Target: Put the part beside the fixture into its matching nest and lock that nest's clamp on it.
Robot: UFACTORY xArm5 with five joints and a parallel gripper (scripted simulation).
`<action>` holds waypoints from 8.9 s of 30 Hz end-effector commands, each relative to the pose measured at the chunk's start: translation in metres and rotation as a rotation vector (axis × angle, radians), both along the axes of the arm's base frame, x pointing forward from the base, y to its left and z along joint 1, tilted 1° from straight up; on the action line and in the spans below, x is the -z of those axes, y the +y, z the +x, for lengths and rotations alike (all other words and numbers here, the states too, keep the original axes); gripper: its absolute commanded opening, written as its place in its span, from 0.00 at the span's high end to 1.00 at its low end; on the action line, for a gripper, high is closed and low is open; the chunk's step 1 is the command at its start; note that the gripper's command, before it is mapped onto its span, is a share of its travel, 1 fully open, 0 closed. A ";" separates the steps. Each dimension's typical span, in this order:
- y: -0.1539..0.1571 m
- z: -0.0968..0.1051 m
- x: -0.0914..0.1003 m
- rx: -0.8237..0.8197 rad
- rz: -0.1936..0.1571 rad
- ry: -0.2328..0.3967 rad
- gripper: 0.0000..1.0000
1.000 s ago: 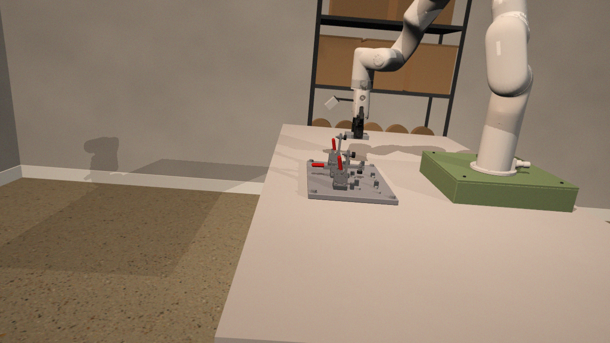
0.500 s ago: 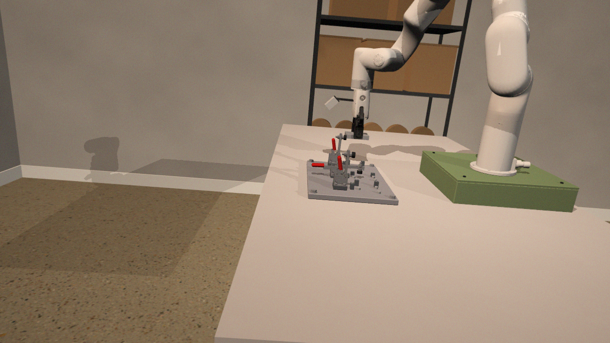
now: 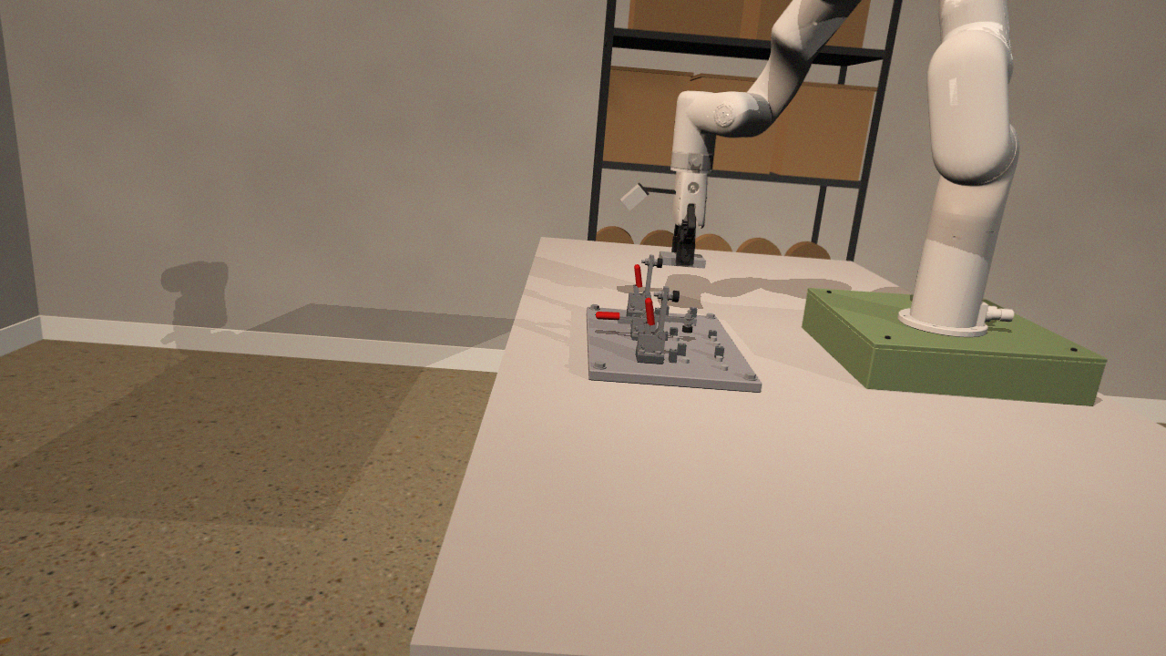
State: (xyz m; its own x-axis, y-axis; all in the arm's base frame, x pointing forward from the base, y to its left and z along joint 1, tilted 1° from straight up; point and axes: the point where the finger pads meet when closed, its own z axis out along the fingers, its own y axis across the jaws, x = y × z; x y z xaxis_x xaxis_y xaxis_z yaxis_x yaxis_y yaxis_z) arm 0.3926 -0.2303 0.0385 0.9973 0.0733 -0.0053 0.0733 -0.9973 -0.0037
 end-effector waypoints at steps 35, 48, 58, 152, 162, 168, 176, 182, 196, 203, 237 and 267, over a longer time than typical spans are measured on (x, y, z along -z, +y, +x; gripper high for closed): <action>0.238 -0.015 0.000 0.000 -0.003 -0.016 1.00; 0.343 -0.022 0.001 0.000 0.001 -0.020 1.00; 0.368 -0.024 0.001 0.000 0.003 -0.021 1.00; 0.372 -0.022 0.055 0.000 0.003 -0.021 1.00; 0.372 -0.022 0.055 0.000 0.003 -0.021 1.00; 0.372 -0.022 0.055 0.000 0.003 -0.021 1.00; 0.372 -0.022 0.055 0.000 0.003 -0.021 1.00; 0.372 -0.022 0.055 0.000 0.003 -0.021 1.00; 0.371 -0.021 0.059 0.000 0.003 -0.021 1.00; 0.371 -0.020 0.061 0.000 0.003 -0.021 1.00; 0.370 -0.019 0.061 0.000 0.003 -0.021 1.00; 0.369 -0.018 0.061 0.000 0.002 -0.021 0.00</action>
